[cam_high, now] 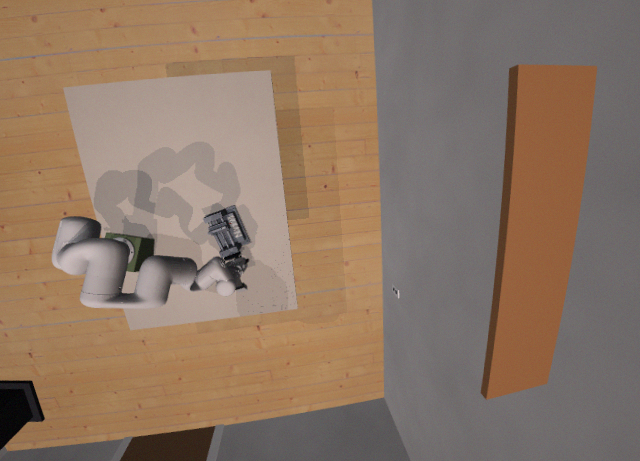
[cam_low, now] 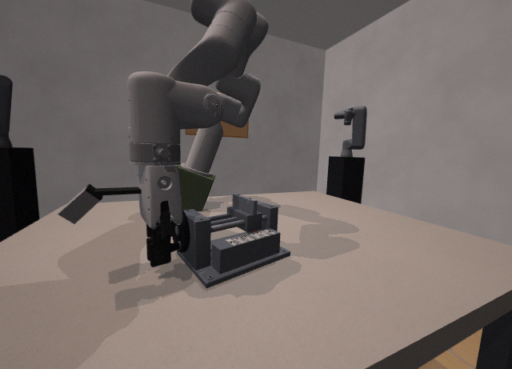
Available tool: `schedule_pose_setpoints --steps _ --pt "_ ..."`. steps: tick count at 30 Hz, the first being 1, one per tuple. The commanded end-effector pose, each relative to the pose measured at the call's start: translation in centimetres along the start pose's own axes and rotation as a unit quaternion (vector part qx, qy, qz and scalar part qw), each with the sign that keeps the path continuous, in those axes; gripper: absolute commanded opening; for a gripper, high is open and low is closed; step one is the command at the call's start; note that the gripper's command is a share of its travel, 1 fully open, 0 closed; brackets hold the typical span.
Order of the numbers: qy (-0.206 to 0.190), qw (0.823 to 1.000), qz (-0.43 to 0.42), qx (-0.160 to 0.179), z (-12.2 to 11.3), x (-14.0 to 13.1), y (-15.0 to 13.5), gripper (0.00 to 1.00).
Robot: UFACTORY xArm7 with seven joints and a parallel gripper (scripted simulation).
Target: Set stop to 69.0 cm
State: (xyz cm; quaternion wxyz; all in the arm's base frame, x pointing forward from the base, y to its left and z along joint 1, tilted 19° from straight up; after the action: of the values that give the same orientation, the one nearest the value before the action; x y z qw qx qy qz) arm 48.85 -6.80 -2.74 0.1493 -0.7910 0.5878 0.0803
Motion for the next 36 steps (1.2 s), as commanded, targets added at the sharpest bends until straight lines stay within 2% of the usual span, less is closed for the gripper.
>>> schedule_pose_setpoints --steps 1,22,36 --pt "0.002 1.0 -0.001 0.004 0.0 0.1 0.2 0.06" --pt "0.002 1.0 -0.001 0.004 -0.3 0.3 2.5 0.06" --pt "0.002 1.0 -0.001 0.004 -2.2 0.3 3.7 0.06"
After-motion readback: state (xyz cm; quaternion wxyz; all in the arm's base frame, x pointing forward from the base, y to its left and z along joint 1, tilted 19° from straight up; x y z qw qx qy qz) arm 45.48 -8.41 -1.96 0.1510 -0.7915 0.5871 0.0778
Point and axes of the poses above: the point where the finger pads meet when closed, its own z axis out along the fingers, its own y axis across the jaws, x = y × z, the point moved 6 cm from there along -z, back along the fingers, and after that the axes turned 4 degrees about z, right-handed, at the moved point
